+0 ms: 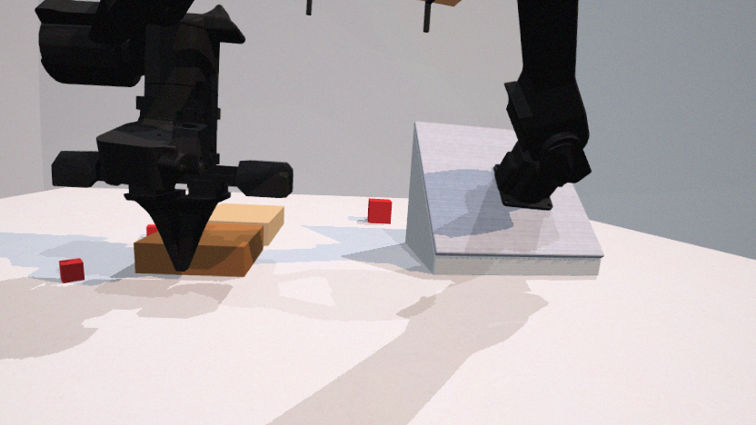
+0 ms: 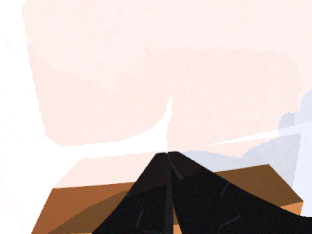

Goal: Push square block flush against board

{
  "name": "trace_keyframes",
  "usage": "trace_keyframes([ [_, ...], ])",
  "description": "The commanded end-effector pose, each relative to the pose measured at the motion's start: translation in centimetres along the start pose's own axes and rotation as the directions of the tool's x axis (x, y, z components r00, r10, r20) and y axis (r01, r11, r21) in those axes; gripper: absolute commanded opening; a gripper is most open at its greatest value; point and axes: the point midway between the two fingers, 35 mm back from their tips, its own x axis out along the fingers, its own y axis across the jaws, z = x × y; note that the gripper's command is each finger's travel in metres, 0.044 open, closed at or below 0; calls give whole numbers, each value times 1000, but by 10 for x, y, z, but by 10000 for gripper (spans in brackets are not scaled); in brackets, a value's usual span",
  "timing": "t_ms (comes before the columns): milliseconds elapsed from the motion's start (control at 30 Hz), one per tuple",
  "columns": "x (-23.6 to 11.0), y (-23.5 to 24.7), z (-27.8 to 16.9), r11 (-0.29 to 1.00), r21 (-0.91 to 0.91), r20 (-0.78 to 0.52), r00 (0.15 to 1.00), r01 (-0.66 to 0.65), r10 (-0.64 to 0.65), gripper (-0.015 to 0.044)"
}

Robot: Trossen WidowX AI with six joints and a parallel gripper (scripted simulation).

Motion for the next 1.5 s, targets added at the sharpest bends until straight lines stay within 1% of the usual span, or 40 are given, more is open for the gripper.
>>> trace_keyframes([
  [0,3,1,-8,1000,5,-4,1000,-9,9,0],
  [200,3,1,-6,1000,5,-5,1000,-9,9,0],
  [1267,3,-1,44,1000,5,-2,1000,-8,8,0],
  [1300,1,-1,39,1000,6,3,1000,-10,10,0],
  [1333,-8,-2,38,1000,5,1,1000,-10,10,0],
  [1400,-39,-2,38,1000,5,-3,1000,-9,9,0],
  [1467,-52,-1,39,1000,5,-4,1000,-9,9,0],
])
